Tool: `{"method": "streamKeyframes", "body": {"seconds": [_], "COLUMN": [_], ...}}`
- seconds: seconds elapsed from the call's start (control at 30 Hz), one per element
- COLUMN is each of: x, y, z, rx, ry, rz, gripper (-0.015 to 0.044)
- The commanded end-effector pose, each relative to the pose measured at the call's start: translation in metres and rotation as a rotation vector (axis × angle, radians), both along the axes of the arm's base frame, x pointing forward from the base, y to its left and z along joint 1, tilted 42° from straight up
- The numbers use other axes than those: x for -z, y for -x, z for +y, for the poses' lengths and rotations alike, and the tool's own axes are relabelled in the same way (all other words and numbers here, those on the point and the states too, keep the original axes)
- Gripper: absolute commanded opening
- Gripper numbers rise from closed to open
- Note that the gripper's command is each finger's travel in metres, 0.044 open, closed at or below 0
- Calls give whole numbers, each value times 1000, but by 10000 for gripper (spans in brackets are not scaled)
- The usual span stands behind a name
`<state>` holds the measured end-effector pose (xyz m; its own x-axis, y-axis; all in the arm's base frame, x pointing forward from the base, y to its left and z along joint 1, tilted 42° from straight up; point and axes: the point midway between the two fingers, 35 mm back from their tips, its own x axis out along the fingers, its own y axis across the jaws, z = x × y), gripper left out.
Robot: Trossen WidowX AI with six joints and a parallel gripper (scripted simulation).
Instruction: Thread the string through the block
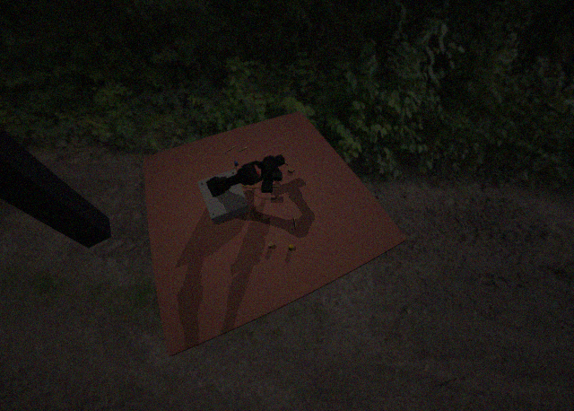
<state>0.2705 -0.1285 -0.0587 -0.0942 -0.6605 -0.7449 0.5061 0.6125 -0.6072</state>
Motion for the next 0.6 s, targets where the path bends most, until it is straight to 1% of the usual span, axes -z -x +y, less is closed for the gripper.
{"method": "streamKeyframes", "body": {"seconds": [0.0,0.57], "x": [-4,-20], "y": [-2,-3], "z": [3,18], "rx": [4,4], "ry": [-3,-2], "rz": [-5,-5], "gripper": [0,0]}}
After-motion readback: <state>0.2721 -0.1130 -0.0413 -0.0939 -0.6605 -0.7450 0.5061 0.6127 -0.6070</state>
